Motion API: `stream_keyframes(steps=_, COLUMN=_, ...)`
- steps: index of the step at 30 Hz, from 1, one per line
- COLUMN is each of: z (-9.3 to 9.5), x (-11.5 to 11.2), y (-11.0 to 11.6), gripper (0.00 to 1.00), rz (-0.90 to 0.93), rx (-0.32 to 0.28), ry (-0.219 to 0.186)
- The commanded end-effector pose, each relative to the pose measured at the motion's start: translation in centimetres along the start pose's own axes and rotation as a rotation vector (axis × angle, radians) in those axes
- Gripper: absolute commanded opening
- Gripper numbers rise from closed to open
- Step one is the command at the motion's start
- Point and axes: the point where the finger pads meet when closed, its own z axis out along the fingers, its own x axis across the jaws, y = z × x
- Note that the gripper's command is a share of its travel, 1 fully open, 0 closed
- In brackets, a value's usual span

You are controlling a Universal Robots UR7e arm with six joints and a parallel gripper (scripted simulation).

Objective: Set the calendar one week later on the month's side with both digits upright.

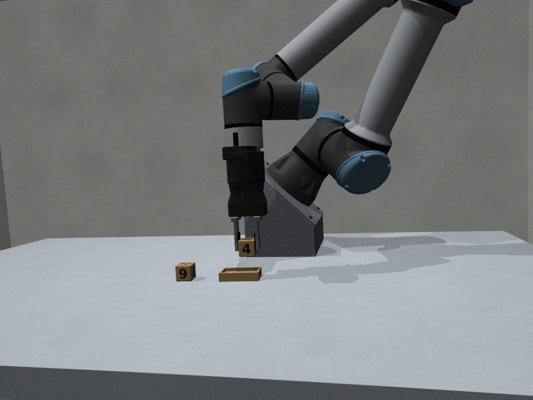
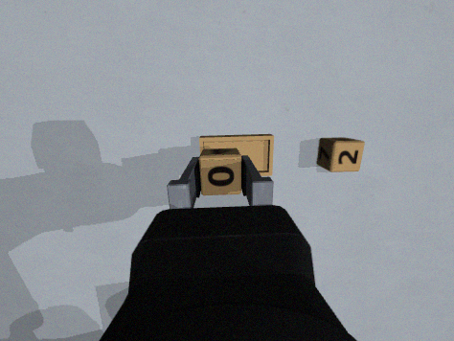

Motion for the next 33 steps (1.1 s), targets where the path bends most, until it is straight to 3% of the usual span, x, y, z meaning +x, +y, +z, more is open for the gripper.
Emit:
stream_keyframes(steps=1, z=0.1, x=-0.1, y=0.0, gripper=0.60, rz=0.000, rx=-0.001, ry=-0.002)
stream_keyframes(steps=33, z=2.2, x=-0.2, y=0.1, gripper=0.60, rz=0.001, rx=-0.002, ry=-0.004)
